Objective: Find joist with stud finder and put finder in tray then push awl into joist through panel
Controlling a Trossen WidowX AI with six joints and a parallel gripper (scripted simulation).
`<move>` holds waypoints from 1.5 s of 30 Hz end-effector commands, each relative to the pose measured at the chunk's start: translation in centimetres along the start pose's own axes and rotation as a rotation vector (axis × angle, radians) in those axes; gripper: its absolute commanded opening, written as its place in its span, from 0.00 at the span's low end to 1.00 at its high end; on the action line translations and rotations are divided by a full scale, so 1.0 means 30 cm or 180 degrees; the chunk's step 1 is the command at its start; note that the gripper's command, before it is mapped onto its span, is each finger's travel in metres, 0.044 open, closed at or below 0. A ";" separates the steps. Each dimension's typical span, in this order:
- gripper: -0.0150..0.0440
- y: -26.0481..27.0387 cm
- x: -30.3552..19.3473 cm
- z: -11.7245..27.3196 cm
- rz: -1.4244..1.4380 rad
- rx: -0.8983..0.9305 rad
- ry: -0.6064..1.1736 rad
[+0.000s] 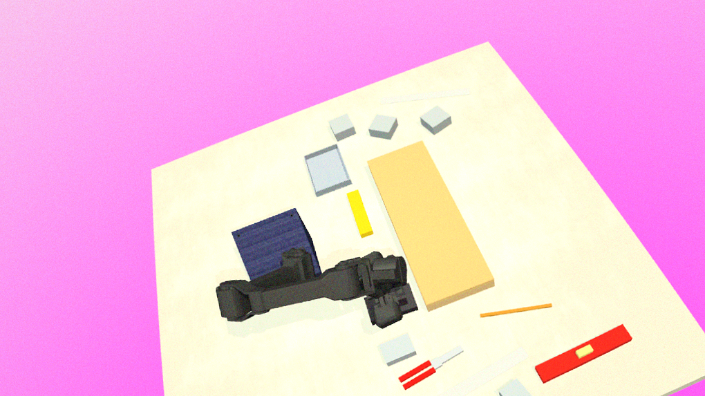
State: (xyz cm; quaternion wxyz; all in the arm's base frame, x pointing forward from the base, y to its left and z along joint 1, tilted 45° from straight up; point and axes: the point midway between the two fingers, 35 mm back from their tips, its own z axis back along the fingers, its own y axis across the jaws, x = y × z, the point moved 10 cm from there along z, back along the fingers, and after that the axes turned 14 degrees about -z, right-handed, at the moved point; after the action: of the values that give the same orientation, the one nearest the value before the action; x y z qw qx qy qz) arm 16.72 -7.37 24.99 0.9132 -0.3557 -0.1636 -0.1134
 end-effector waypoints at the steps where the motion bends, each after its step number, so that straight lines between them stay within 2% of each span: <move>1: 0.25 0.002 0.023 0.059 -0.0023 -0.0002 -0.0023; 15: 0.25 0.008 0.048 0.226 0.0003 -0.0057 -0.0066; 22: 0.25 0.016 0.082 0.229 0.0010 -0.0056 -0.0068; 45: 0.25 0.147 0.392 0.192 0.0067 -0.0033 -0.0075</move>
State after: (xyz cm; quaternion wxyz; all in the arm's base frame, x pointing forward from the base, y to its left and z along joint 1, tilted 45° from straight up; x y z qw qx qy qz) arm 26.05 -1.66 30.63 0.9119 -0.3636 -0.1623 -0.0996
